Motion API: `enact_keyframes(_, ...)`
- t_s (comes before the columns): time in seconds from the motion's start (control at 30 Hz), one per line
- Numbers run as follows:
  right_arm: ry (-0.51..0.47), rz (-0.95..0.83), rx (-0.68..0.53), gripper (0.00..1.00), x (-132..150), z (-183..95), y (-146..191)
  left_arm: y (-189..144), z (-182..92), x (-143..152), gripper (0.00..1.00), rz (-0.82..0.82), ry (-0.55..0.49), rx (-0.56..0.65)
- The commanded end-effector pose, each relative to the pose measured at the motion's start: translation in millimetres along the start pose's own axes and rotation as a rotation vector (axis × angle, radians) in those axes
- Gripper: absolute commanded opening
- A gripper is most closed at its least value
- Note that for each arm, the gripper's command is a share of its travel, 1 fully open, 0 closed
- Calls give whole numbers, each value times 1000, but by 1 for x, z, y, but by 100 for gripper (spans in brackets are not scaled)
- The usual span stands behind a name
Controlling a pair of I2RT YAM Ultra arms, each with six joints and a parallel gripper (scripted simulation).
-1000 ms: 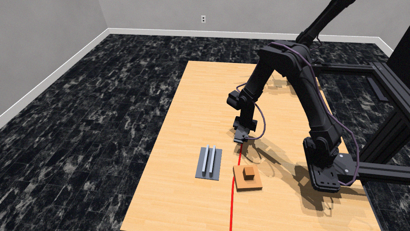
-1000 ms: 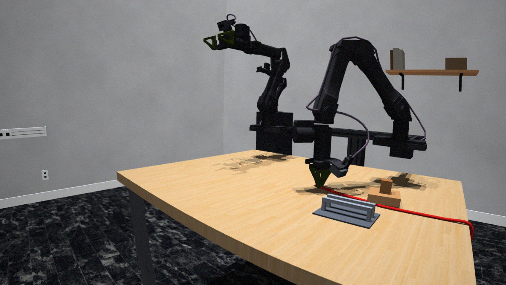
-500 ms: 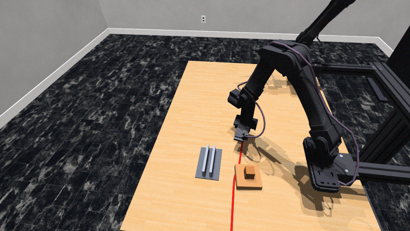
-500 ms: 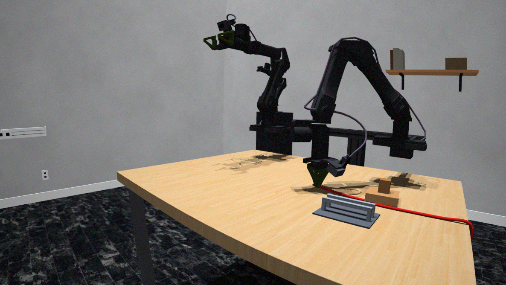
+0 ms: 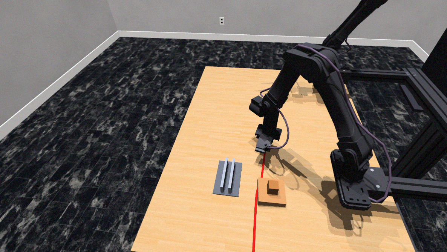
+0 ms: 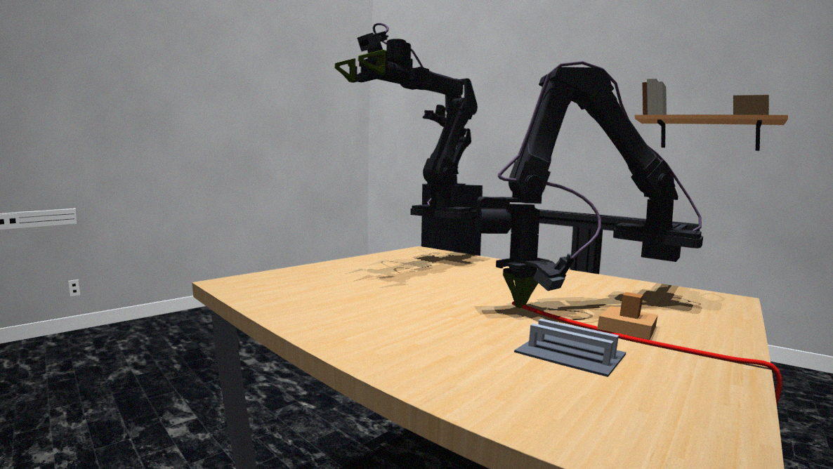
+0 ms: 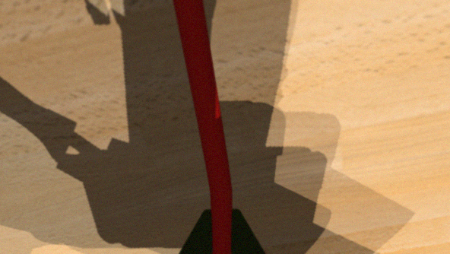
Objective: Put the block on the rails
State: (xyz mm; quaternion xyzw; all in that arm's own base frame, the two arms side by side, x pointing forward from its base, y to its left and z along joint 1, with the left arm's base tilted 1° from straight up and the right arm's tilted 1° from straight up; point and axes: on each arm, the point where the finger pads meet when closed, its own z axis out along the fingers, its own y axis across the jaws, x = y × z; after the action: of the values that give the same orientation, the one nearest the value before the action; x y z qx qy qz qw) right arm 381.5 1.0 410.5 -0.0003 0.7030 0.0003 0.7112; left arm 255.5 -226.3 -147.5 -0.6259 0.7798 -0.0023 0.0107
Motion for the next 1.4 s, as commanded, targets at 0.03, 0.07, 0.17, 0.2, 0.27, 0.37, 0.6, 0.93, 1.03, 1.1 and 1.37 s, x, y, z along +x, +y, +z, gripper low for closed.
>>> enact_keyframes(0.03, -102, -6, -18, 100, -41, -13, 5, -22, -16, 13, 9, 2, 22, 59)
enact_keyframes(0.07, -102, -6, -18, 100, -41, -13, 5, -22, -16, 13, 9, 2, 22, 59)
enact_keyframes(0.17, -102, -6, -18, 100, -41, -13, 5, -22, -16, 13, 9, 2, 22, 59)
enact_keyframes(0.2, -102, -6, -18, 100, -41, -13, 5, -22, -16, 13, 9, 2, 22, 59)
enact_keyframes(0.27, -102, -6, -18, 100, -41, -13, 5, -16, -11, 9, 9, -1, 14, 40)
enact_keyframes(0.37, -102, -6, -18, 100, -41, -13, 5, -10, -11, 6, 9, 2, 7, 33)
enact_keyframes(0.6, -102, -6, -18, 100, -41, -13, 5, -9, -4, 13, 9, 18, 6, 16)
enact_keyframes(0.93, -102, -6, -18, 100, -41, -13, 5, -14, -11, 24, 9, 30, 24, 25)
enact_keyframes(1.03, -102, -6, -18, 100, -41, -13, 5, -12, -4, 23, 9, 32, 13, 9)
enact_keyframes(1.1, -102, -6, -18, 100, -41, -13, 5, -13, -5, 25, 9, 35, 16, 13)
enact_keyframes(1.37, -102, -6, -18, 100, -41, -13, 5, -16, -7, 31, 9, 45, 17, 15)
